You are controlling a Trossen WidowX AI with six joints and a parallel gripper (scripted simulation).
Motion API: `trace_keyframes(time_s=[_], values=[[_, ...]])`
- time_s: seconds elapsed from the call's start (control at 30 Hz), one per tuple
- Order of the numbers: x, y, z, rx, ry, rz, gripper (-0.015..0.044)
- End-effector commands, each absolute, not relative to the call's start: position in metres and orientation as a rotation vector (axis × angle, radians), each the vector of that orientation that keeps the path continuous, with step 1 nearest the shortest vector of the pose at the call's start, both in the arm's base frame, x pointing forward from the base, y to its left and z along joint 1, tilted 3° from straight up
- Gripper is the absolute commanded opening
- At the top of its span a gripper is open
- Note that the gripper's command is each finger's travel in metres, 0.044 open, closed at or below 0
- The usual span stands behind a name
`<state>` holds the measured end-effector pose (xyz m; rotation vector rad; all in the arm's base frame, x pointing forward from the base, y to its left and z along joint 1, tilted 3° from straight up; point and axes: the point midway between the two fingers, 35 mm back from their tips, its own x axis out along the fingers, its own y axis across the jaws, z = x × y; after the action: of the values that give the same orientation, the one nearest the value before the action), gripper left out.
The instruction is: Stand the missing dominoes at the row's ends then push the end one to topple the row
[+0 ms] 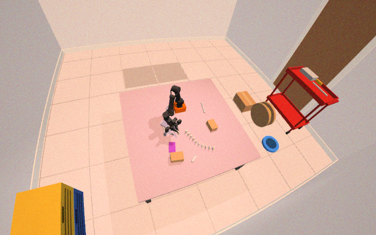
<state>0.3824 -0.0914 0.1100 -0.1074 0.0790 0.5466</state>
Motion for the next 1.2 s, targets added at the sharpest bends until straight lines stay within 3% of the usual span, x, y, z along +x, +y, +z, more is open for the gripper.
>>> trace_keyframes(time_s=[0.0,1.17], values=[[0.38,-0.09,0.108,-0.096,0.084,0.551,0.0029],[0.391,-0.094,0.023,-0.103,0.081,0.547,0.0029]])
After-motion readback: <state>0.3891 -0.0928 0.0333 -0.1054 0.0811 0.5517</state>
